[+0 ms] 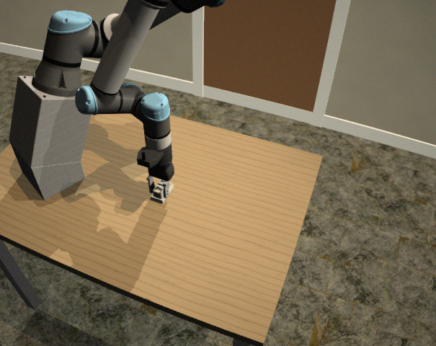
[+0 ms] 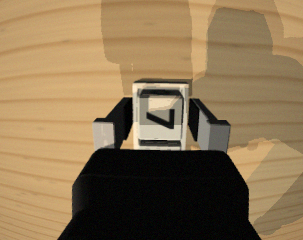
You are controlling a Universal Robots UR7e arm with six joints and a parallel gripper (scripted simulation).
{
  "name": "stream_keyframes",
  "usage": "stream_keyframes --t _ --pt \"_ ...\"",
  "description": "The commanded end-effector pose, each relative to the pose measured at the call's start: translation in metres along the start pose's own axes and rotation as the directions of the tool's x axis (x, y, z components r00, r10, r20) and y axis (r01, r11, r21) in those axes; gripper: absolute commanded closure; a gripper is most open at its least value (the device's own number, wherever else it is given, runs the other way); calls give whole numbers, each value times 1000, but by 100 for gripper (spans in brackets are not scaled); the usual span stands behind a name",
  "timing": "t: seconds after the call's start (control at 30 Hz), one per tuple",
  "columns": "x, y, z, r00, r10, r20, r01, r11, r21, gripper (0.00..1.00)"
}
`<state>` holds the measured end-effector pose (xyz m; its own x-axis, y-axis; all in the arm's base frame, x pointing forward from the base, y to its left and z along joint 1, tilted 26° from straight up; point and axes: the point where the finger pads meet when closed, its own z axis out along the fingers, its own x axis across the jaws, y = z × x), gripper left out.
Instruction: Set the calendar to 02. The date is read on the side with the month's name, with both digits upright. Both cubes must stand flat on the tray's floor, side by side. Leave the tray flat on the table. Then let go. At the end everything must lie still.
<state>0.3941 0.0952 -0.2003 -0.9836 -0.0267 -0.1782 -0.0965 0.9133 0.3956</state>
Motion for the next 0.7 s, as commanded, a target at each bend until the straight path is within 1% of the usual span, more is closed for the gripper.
stream_keyframes --t 0.0,0.43,0.47,0.67 --pt "0 0 0 1000 0 1 0 1000 0 10" --pt "0 0 0 1000 0 1 0 1000 0 10" --pt "0 0 0 1000 0 1 0 1000 0 40" --pt "0 0 0 1000 0 1 0 1000 0 40"
